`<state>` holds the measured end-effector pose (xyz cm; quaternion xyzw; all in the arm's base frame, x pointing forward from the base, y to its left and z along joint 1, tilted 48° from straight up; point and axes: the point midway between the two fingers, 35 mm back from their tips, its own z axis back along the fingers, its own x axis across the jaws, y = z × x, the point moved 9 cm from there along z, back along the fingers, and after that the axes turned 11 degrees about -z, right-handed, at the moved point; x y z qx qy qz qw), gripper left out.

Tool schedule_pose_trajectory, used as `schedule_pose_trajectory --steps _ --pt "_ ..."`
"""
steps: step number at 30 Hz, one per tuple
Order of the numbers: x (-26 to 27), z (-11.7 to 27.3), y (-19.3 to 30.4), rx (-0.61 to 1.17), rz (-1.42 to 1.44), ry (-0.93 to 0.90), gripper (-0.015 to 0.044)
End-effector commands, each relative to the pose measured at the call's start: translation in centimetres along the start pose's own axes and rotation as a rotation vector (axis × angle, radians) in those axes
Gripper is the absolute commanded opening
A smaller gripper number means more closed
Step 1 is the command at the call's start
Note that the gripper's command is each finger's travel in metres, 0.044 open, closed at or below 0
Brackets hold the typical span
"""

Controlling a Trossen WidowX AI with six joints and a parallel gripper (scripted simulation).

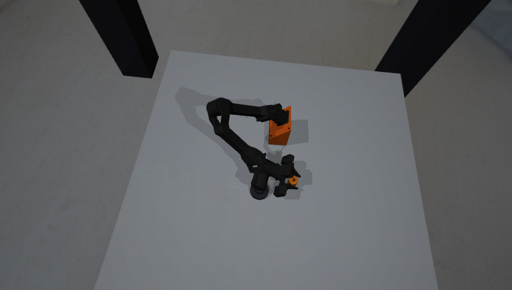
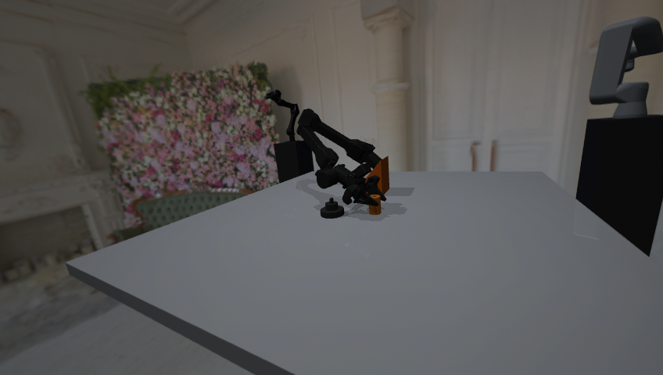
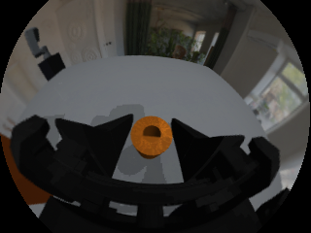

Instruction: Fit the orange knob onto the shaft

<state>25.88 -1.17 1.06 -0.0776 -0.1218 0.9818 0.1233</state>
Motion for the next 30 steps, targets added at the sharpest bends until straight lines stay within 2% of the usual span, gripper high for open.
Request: schedule_pose_trajectory --steps 1,6,12,18,23,25,30 --pt "0.0 0.0 0.0 -0.001 0.000 0.000 0.0312" --pt "0.0 0.0 0.0 -0.001 0.000 0.000 0.0440" --pt "0.0 0.1 -0.2 -0.001 0.000 0.000 0.0440" --pt "1.2 3.8 -6.7 -0.004 0.000 0.001 0.0440" --pt "1.2 3.9 -7.0 0.011 -0.007 -0.006 0.0440" --pt "1.3 3.2 -8.0 0.138 -0.050 -0.049 0.0440" --pt "1.9 1.4 -12.1 0.642 -0.106 -0.040 0.0440"
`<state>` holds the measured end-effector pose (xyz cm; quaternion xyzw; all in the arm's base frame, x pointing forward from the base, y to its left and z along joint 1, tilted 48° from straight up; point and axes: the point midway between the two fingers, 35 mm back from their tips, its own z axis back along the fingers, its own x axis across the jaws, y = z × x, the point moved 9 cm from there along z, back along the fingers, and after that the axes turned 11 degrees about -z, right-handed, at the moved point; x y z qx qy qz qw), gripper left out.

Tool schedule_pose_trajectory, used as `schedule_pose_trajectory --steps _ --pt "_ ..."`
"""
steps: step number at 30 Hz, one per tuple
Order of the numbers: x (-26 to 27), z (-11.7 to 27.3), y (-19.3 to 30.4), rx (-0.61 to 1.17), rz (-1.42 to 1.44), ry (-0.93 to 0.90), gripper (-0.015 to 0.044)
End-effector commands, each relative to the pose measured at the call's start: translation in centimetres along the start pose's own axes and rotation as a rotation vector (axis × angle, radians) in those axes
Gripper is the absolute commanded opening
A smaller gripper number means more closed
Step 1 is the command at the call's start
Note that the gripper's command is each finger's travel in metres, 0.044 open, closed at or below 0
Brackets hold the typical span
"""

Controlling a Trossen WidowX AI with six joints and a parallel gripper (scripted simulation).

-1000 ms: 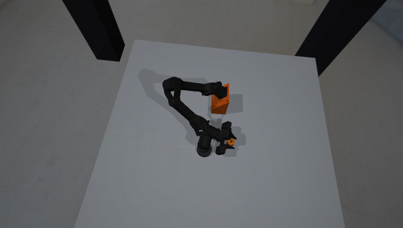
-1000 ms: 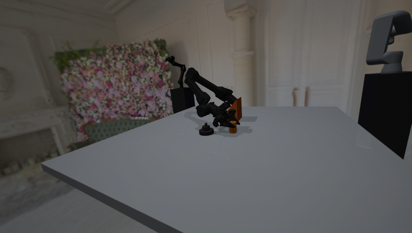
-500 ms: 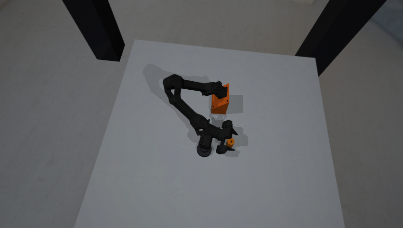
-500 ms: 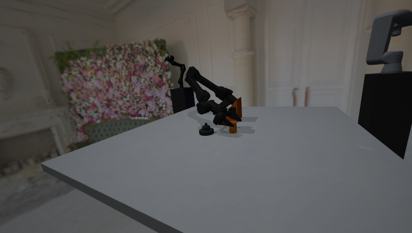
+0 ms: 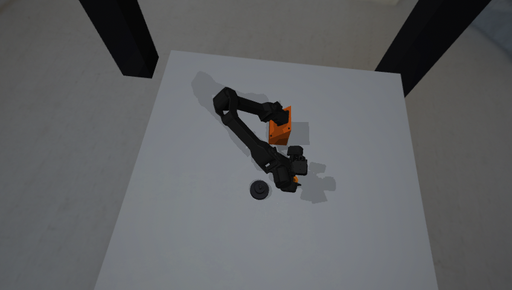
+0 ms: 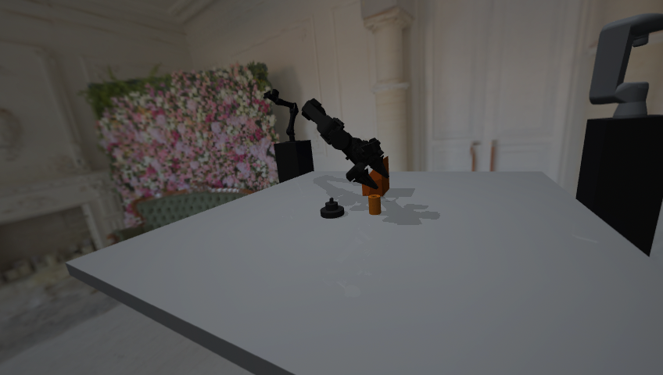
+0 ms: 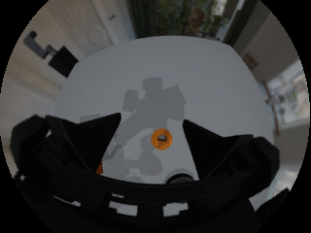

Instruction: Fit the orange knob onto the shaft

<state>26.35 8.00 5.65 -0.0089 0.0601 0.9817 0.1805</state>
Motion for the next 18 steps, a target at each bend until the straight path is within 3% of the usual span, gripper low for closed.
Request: schedule_pose_trajectory --steps 1,5,18 --pt "1.0 0.1 -3.2 0.347 -0.025 0.086 0.0440" --pt "2.4 0.6 -6.6 0.614 0.007 0.296 0.0440" --pt "2.5 0.7 -6.8 0.623 -0.004 0.313 0.0440"
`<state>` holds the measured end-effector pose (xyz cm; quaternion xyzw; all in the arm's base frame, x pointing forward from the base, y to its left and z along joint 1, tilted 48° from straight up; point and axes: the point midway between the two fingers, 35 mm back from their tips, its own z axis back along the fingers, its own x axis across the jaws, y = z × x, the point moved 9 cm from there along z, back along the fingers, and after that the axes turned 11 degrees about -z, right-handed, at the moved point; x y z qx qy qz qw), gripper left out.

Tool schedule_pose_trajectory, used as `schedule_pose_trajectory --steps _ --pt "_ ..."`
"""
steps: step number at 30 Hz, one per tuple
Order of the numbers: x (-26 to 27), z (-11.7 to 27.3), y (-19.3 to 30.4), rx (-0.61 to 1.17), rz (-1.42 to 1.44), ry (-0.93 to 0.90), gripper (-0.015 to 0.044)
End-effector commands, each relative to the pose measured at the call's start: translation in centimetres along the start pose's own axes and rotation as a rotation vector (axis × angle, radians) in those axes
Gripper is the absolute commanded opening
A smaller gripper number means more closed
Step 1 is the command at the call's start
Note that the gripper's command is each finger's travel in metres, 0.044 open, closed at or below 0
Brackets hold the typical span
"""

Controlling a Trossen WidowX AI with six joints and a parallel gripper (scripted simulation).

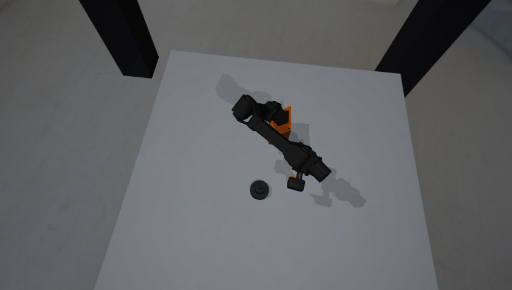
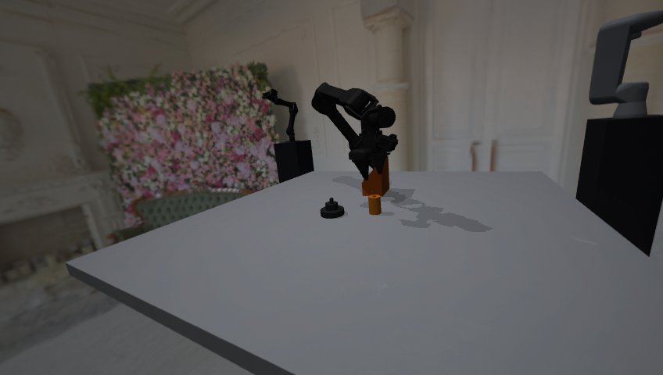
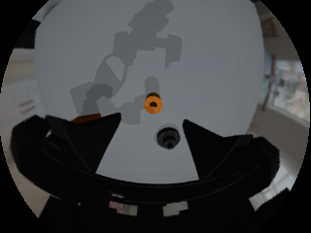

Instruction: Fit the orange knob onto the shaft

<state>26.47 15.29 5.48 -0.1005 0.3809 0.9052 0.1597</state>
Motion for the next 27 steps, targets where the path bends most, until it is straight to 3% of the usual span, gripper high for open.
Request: schedule_pose_trajectory --steps 1,14,24,27 --pt "0.0 0.0 0.0 0.007 -0.058 0.004 0.0440" --pt "0.2 0.0 -0.1 0.003 -1.250 0.008 0.0440" --pt "0.2 0.0 -0.1 0.003 -1.311 0.008 0.0440" --pt "0.1 -2.4 -0.1 0.003 -1.311 0.008 0.0440"
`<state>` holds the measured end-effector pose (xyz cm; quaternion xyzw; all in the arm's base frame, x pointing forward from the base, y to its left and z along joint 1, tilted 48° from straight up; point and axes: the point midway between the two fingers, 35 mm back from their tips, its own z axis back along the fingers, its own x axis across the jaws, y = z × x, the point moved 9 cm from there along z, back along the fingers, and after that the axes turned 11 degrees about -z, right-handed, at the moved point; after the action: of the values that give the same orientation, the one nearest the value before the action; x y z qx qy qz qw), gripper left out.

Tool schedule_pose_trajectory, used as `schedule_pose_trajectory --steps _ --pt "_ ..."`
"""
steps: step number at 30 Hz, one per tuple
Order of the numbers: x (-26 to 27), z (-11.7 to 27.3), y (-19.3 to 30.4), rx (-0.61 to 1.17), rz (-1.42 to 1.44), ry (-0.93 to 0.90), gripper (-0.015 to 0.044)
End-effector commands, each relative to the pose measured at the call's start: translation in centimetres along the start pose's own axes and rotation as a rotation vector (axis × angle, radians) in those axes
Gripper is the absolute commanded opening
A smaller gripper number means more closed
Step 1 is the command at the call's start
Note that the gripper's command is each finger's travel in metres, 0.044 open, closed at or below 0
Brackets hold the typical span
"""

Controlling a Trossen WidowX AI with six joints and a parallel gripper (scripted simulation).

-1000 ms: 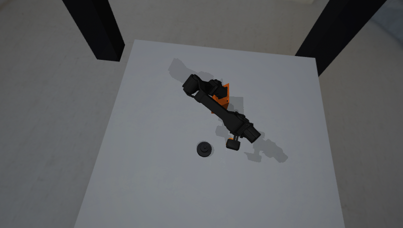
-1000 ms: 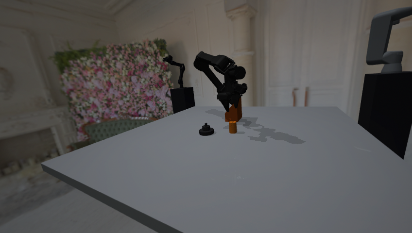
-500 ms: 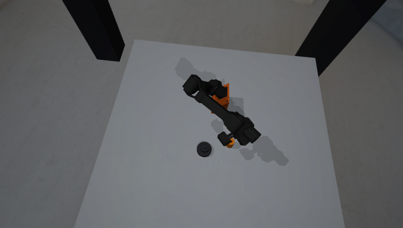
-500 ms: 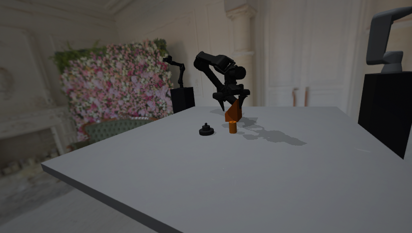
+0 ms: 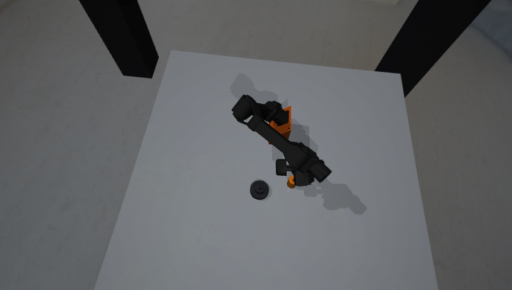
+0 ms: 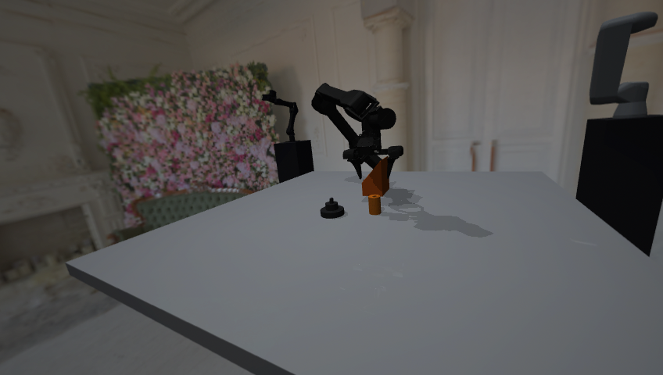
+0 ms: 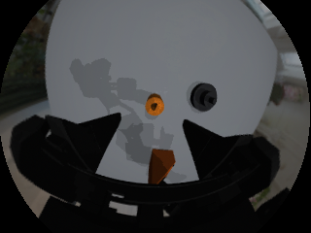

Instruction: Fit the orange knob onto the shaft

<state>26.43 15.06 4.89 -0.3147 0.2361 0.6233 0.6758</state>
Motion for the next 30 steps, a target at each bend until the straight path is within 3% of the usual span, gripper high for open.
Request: schedule_pose_trajectory --steps 1,30 --pt "-0.2 -2.7 0.1 0.010 -0.003 0.012 0.0440" --pt "-0.3 -7.5 -0.1 0.009 -0.003 0.012 0.0440"
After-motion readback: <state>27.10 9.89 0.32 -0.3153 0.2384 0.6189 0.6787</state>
